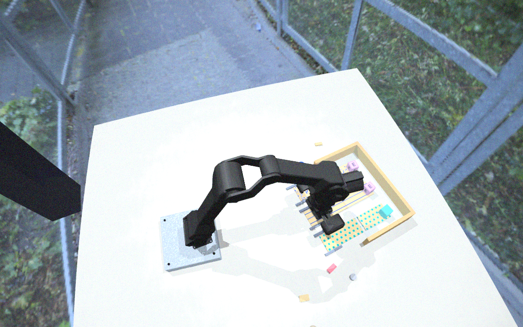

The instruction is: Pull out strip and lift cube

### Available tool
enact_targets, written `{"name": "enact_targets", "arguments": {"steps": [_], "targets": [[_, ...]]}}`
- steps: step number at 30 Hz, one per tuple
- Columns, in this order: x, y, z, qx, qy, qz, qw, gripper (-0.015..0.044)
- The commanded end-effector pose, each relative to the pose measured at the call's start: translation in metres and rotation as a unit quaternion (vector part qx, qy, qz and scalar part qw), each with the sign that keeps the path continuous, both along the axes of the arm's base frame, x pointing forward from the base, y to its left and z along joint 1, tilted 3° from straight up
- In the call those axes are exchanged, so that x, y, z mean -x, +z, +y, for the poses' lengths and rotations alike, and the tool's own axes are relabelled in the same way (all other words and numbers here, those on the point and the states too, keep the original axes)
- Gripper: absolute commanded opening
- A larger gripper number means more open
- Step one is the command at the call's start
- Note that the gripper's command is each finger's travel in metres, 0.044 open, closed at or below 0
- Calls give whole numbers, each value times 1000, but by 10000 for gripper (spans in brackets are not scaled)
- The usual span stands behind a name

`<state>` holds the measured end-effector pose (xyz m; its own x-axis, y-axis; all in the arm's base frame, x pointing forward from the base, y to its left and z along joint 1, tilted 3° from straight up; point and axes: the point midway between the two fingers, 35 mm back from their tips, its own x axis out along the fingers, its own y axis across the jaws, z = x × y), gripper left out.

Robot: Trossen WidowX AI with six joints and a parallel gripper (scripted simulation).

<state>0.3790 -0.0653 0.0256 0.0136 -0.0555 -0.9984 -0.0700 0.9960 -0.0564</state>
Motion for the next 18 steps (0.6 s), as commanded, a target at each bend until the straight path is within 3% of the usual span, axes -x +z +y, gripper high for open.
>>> {"name": "enact_targets", "arguments": {"steps": [1,18], "targets": [[1,-6,0,-1,2,-1,1000,0],[2,-15,0,-1,2,0,1000,0]]}}
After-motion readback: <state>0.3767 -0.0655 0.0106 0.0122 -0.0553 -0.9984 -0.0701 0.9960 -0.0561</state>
